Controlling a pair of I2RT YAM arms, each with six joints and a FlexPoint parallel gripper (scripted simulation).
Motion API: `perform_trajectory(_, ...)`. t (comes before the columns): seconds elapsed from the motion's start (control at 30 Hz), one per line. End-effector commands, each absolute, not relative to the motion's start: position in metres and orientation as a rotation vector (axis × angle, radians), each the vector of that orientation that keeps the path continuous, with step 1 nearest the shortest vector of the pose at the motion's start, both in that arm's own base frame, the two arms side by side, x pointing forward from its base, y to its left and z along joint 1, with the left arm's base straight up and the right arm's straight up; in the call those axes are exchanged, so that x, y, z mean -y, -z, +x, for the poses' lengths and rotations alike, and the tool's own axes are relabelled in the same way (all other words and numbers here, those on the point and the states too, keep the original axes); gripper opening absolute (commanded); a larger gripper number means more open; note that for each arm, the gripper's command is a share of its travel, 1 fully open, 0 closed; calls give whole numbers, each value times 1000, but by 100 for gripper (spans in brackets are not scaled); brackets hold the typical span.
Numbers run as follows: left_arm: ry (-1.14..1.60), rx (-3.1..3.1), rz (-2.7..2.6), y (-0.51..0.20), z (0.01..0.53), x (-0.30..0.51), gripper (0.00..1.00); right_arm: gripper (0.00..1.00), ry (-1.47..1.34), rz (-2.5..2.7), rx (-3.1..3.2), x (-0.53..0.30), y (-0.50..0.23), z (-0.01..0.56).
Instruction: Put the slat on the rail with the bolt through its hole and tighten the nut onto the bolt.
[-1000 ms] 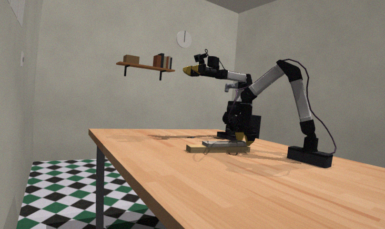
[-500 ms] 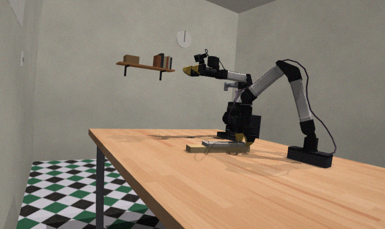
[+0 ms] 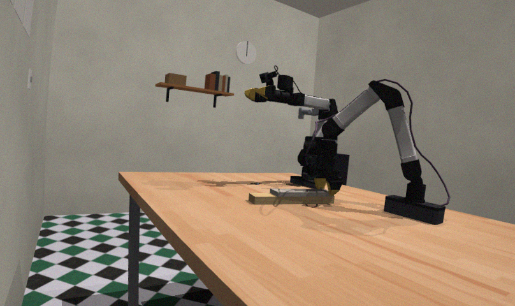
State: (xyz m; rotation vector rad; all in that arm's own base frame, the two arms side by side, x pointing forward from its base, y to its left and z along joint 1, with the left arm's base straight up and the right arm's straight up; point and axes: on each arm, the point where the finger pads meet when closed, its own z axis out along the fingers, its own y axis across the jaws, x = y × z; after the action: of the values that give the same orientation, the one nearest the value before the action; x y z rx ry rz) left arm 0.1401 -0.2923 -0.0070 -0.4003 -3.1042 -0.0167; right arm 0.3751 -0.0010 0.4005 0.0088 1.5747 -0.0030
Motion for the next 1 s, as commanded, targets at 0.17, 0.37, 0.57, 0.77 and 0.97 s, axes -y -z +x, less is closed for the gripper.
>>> perform_trajectory(0.17,-3,3116,-404,8,142,295,68,100,0,0,-1559,0,-406,374)
perform_trajectory(0.37,-3,3114,-400,3,142,295,90,100,0,0,-1559,0,-406,374)
perform_trajectory(0.57,-3,3114,-400,3,142,295,100,100,0,0,-1559,0,-406,374)
perform_trajectory(0.77,-19,3121,-400,-6,143,297,100,100,0,0,-1559,0,-406,374)
perform_trajectory(0.97,-26,3127,-401,-36,143,297,100,100,0,0,-1559,0,-406,374)
